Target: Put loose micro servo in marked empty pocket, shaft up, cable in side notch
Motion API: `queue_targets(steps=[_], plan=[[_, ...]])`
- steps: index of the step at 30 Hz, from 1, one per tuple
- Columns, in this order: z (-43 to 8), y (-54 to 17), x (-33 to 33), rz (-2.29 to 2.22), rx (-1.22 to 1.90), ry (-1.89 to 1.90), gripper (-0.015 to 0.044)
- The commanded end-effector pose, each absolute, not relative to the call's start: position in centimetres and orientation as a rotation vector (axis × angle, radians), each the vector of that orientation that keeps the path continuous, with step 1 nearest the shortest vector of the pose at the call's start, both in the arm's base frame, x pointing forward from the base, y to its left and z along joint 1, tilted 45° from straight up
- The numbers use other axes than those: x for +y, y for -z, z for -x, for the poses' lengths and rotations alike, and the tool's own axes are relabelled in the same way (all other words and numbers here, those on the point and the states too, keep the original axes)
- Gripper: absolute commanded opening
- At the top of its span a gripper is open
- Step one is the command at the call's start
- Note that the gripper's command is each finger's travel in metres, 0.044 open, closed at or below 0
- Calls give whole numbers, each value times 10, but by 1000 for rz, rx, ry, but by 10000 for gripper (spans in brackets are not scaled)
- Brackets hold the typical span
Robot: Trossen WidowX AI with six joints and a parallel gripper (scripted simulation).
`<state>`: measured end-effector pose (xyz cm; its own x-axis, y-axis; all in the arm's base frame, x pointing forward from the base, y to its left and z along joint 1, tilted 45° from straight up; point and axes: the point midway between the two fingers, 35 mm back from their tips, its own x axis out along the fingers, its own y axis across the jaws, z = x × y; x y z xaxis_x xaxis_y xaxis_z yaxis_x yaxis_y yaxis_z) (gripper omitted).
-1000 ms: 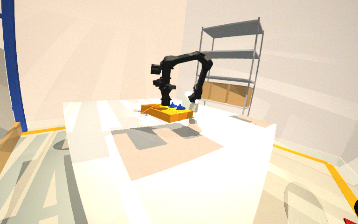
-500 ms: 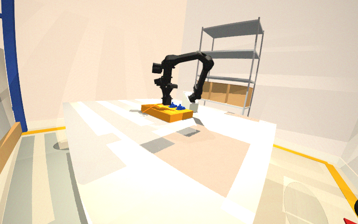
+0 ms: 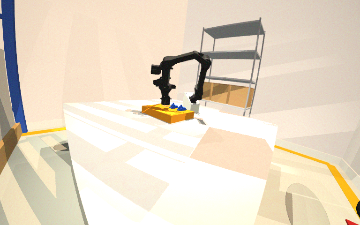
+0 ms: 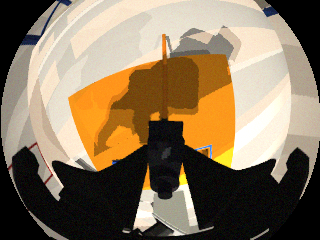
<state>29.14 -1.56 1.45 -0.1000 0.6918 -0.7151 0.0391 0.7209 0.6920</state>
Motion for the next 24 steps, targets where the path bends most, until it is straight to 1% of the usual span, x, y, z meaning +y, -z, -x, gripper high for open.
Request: queue_targets(steps=[1, 7, 13, 24], plan=[[-298, -1, -34, -595, 1582, -605, 0], [-304, 18, -53, -593, 1582, -604, 0], [-304, 18, -54, -606, 1588, -591, 0], [-304, 18, -54, -860, 1703, -318, 0]])
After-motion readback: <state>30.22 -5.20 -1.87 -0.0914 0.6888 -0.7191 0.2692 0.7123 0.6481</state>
